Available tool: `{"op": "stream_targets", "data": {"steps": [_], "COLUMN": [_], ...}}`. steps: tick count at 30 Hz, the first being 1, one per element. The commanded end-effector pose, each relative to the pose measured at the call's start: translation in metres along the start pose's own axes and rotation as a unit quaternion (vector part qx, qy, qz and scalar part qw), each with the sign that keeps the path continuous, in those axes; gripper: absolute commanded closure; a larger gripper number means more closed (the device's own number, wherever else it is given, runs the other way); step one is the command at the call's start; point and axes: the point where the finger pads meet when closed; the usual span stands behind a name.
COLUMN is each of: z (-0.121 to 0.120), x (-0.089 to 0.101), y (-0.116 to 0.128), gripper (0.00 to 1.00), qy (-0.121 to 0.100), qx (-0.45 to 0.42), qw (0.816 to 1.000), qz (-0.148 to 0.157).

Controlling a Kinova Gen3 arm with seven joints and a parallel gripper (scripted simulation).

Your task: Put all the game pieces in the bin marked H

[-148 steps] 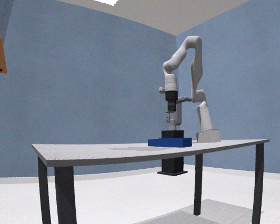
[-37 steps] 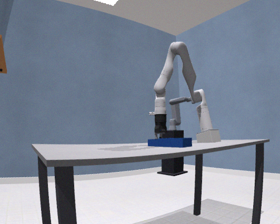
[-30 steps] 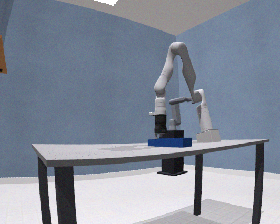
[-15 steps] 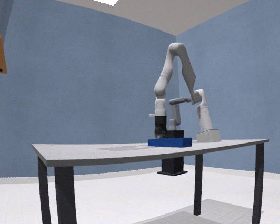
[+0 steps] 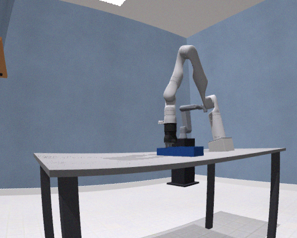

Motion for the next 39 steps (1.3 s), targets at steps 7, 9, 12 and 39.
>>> {"op": "stream_targets", "data": {"steps": [7, 9, 12, 39], "z": [-0.001, -0.001, -0.001, -0.002], "x": [0.0, 0.0, 0.0, 0.048], "y": [-0.001, -0.001, -0.001, -0.001], "gripper": [0.66, 0.66, 0.66, 0.66], "qy": [0.0, 0.0, 0.0, 0.0], "qx": [0.001, 0.001, 0.001, 0.0], "qw": [1.0, 1.0, 1.0, 1.0], "qz": [0.0, 0.0, 0.0, 0.0]}}
Point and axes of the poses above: the point where the finger pads meet when closed, its own x axis back along the fingers, its own z axis across the jaws, y = z × x, and after that the axes turned 13 degrees about x, right-handed
